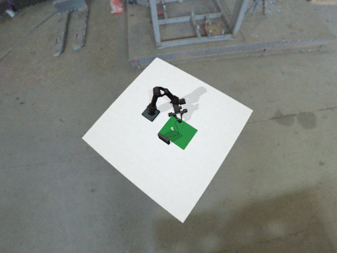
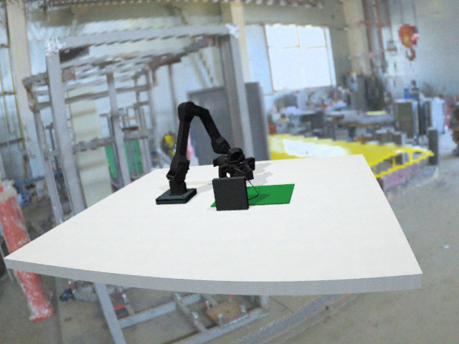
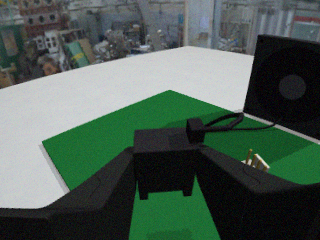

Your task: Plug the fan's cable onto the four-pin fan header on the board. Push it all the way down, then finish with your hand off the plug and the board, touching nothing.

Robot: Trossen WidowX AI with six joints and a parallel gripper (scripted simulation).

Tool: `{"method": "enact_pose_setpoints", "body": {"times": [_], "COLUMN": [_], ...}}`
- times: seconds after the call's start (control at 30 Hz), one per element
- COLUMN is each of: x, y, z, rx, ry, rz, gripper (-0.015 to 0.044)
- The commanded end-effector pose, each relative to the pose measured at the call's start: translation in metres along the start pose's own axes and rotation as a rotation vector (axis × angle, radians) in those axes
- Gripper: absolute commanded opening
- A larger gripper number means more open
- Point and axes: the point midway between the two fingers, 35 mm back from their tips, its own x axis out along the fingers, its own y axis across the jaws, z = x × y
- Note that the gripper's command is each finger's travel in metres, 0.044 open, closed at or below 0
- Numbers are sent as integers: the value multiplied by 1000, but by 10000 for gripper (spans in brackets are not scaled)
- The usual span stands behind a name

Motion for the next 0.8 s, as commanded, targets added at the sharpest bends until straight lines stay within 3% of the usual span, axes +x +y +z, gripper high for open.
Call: {"method": "enact_pose_setpoints", "body": {"times": [0.0, 0.77], "x": [1, 5], "y": [-1, -1], "z": [-4, -23], "rx": [-8, -8], "ry": [0, 0], "rz": [-1, -1], "gripper": [0, 0]}}
